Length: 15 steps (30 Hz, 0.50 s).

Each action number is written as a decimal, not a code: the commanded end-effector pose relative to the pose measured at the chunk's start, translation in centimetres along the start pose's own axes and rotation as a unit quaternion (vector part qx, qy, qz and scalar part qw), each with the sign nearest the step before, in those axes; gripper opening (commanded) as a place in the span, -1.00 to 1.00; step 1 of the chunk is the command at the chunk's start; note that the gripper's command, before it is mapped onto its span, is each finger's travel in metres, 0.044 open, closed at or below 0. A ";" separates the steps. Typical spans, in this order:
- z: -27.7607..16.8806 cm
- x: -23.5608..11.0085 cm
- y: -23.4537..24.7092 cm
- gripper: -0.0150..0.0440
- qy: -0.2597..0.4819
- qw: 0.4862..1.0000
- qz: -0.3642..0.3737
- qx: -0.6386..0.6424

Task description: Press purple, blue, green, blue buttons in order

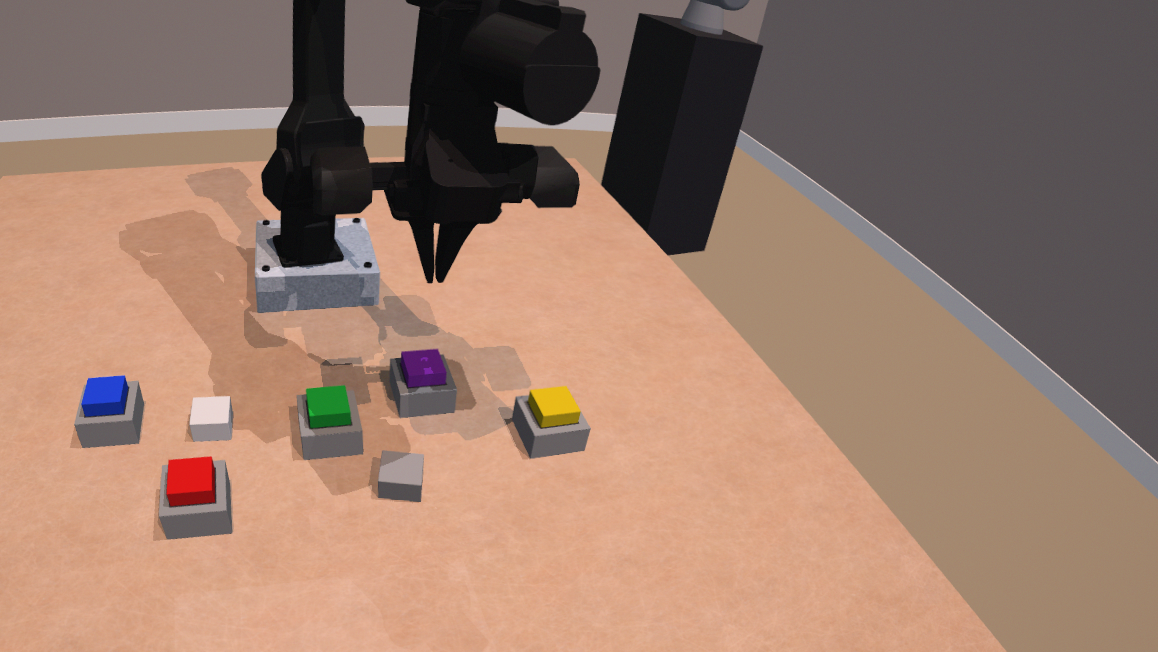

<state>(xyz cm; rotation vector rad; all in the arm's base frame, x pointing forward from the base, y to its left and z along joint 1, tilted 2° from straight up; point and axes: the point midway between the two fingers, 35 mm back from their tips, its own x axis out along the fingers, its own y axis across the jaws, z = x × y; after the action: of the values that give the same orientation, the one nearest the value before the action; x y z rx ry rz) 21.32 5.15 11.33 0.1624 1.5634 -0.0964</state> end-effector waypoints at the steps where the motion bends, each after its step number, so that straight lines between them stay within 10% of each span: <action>1: -0.3 -0.8 -0.2 -0.42 0.005 1.000 -0.004 -0.003; 15: 4.0 -1.2 -14.0 -0.42 0.001 1.000 -0.012 -0.002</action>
<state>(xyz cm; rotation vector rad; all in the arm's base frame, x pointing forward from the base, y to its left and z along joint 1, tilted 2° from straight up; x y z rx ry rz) 23.25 -6.04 12.06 0.1477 1.5653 -0.1071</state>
